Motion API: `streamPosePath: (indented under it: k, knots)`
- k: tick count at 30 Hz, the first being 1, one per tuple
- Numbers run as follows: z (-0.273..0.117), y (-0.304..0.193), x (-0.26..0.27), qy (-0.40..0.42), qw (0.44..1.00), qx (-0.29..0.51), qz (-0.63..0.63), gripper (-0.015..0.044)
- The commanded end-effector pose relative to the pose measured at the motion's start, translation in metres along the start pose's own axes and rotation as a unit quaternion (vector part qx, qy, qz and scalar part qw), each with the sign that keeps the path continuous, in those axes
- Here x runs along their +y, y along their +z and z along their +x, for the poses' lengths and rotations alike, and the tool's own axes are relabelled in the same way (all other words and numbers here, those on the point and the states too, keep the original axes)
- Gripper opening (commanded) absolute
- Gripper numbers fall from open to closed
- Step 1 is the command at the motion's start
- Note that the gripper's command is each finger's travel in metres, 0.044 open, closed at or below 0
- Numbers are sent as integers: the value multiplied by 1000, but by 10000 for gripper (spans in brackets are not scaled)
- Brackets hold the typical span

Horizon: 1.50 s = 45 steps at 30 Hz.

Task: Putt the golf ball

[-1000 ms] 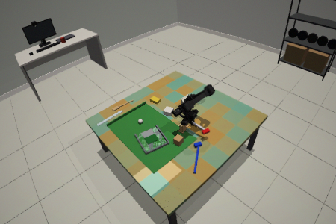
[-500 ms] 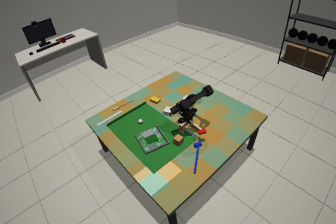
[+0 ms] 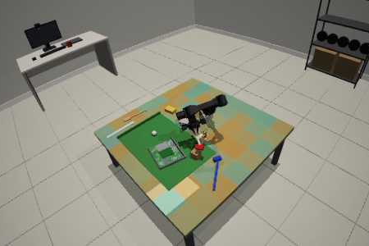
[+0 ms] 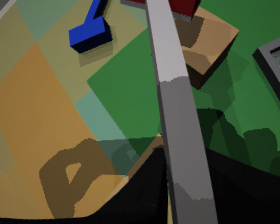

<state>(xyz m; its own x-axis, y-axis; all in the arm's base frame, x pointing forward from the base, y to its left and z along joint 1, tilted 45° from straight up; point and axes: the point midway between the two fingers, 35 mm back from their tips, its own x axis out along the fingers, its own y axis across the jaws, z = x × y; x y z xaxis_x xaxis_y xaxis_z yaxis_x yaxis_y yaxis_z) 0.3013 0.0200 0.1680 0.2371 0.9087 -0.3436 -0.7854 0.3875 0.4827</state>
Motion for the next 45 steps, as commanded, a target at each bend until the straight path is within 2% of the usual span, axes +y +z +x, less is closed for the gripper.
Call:
streamPosePath:
  k: [1, 14, 22, 33, 45]
  knots:
    - [-14, -2, -22, -19, 996, -9, 81, 0]
    - [-56, -27, -86, -61, 941, -46, 329, 0]
    - [-82, -49, -119, -69, 870, -75, 482, 0]
    - [-116, -87, -158, -64, 731, -118, 669, 0]
    - [-151, -139, -192, -38, 534, -164, 829, 0]
